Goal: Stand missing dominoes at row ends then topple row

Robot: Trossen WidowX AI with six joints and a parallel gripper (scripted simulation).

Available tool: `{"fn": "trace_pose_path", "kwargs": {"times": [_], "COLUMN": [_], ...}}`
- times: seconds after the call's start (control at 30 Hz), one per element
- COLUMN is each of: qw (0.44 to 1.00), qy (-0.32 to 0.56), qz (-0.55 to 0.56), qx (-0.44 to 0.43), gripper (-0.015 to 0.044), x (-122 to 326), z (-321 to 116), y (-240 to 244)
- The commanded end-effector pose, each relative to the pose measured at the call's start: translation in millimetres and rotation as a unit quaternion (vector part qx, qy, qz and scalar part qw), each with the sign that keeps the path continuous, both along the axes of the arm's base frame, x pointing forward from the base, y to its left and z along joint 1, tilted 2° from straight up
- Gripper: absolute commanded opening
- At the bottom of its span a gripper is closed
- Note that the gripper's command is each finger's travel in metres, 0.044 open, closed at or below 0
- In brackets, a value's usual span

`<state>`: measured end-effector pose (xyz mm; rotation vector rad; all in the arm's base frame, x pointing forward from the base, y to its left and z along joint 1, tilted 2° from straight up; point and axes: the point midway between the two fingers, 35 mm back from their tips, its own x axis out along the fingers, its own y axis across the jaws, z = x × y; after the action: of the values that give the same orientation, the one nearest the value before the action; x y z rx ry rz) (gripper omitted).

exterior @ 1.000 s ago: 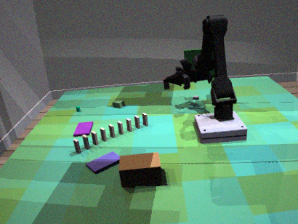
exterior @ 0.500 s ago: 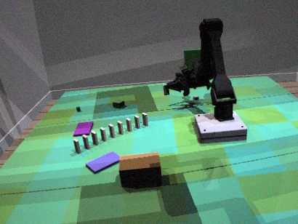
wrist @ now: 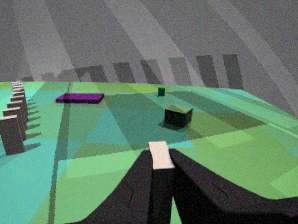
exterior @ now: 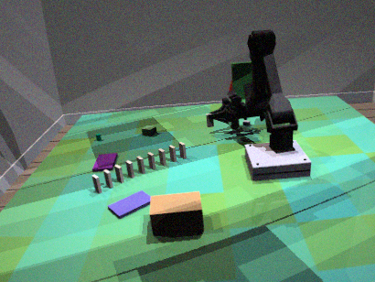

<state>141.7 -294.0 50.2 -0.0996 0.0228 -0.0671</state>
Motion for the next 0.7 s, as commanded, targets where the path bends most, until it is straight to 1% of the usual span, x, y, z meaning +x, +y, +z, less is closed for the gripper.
{"fn": "trace_pose_path", "kwargs": {"times": [0.0, 0.37, 0.67], "qw": [1.0, 1.0, 1.0], "qy": [-0.002, -0.005, -0.005], "qz": [0.002, 0.002, 0.002], "qx": [0.0, -0.008, -0.009], "gripper": [0.0028, 0.0028, 0.0028], "x": [0, -1, -1], "z": [-8, -26, -27], "y": [4, 13, 14]}}
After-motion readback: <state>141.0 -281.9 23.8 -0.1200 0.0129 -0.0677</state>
